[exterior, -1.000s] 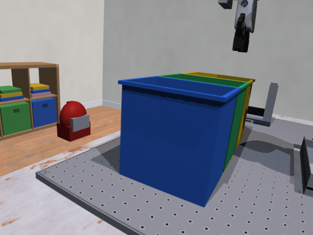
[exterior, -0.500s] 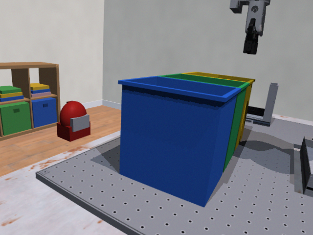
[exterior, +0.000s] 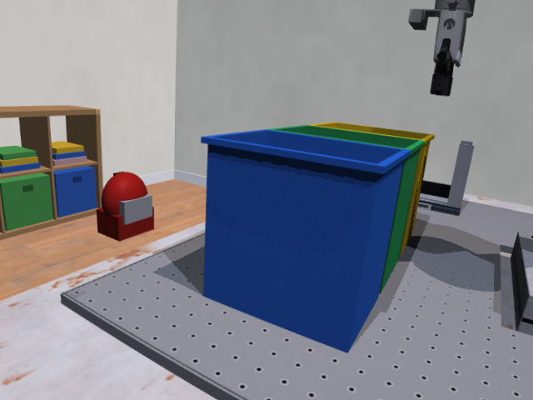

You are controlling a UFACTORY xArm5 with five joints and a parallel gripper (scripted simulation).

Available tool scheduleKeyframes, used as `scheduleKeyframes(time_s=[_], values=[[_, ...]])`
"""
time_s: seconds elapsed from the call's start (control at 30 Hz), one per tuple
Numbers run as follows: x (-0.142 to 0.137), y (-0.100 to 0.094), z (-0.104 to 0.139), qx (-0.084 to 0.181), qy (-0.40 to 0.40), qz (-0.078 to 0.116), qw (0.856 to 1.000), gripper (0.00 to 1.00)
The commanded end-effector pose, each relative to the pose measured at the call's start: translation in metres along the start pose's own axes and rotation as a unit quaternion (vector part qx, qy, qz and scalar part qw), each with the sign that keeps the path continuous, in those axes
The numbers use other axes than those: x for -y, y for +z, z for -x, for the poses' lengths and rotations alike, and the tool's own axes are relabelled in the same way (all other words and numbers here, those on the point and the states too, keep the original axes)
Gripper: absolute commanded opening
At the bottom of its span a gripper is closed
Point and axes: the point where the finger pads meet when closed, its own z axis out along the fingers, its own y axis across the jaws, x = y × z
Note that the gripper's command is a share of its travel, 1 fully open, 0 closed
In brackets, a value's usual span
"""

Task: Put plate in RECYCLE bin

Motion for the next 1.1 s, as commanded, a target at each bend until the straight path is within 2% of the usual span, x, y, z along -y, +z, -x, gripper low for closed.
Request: scheduleKeyframes(time_s=[0.0,0.13,0.27,0.77,1.07], values=[[-0.020,0.000,0.006,-0.001,0.000,0.001,1.000,1.00],[-0.039,0.001,0.014,0.000,0.000,0.002,1.000,1.00],[-0.044,0.001,0.016,0.000,0.000,0.002,1.000,1.00],[-0.044,0.001,0.016,0.000,0.000,0.002,1.000,1.00],[-0.044,0.016,0.015,0.000,0.000,0.002,1.000,1.00]])
